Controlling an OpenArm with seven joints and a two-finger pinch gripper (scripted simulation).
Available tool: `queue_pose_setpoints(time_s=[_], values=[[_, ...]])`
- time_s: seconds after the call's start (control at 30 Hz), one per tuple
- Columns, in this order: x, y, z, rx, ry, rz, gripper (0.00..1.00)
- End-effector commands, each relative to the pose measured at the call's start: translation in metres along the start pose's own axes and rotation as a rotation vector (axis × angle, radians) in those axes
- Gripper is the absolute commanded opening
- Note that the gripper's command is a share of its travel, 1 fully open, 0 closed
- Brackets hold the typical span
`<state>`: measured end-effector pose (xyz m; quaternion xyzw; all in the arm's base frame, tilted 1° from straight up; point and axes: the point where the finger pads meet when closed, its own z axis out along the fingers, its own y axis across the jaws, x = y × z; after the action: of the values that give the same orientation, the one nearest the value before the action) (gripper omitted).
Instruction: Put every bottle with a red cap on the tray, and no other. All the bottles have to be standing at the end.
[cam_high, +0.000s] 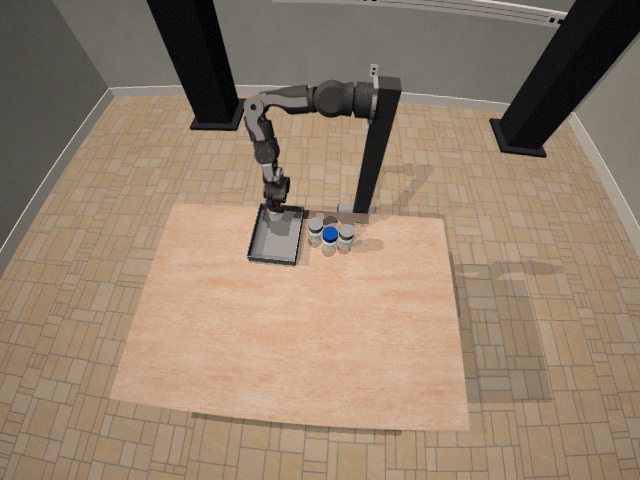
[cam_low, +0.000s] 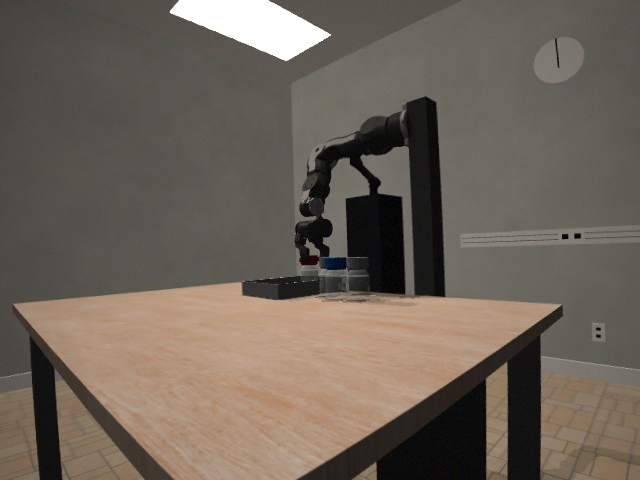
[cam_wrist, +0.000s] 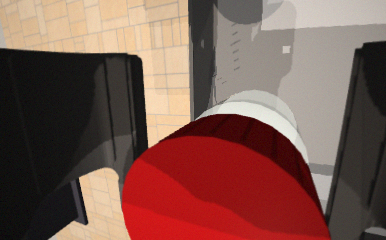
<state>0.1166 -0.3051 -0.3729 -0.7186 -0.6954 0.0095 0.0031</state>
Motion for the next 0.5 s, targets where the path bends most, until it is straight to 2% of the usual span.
queue_pose_setpoints(time_s=[0.0, 0.47], values=[[0.0, 0.0014, -0.0003, -0.007, 0.001, -0.001, 0.0], [-0.0002, 0.0011, -0.0003, -0.006, 0.001, 0.0, 0.0]])
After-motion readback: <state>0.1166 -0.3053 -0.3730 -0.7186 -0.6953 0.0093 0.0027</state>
